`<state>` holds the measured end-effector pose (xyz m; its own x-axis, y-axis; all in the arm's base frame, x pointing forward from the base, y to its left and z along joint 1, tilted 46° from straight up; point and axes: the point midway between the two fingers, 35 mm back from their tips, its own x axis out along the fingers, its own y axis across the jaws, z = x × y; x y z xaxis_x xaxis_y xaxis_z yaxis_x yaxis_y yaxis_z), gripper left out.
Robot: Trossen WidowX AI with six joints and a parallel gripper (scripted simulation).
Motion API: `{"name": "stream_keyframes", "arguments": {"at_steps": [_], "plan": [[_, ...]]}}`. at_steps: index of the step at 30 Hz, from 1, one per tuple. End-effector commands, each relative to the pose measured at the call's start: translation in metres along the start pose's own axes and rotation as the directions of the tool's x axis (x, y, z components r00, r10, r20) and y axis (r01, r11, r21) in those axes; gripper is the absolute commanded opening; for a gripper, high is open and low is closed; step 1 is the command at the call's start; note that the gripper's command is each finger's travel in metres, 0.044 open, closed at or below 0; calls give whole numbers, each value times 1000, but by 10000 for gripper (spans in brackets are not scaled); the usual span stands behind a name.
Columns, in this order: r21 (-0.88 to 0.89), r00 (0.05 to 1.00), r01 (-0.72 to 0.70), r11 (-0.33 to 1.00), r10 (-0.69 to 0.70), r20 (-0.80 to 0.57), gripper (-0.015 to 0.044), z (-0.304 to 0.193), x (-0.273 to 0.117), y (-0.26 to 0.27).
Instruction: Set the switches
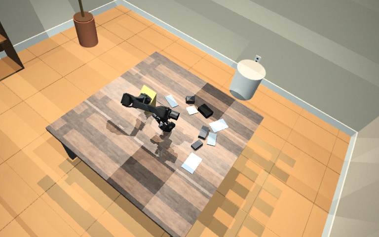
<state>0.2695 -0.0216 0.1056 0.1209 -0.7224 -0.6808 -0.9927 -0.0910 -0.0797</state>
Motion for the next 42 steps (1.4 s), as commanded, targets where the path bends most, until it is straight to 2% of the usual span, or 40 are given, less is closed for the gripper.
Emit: {"name": "stream_keyframes", "arguments": {"at_steps": [1, 42], "plan": [[2, 1000, -2, 1000, 2, 16, 335, 7, -2, -1], [2, 1000, -2, 1000, 2, 18, 335, 40, -11, -1]]}}
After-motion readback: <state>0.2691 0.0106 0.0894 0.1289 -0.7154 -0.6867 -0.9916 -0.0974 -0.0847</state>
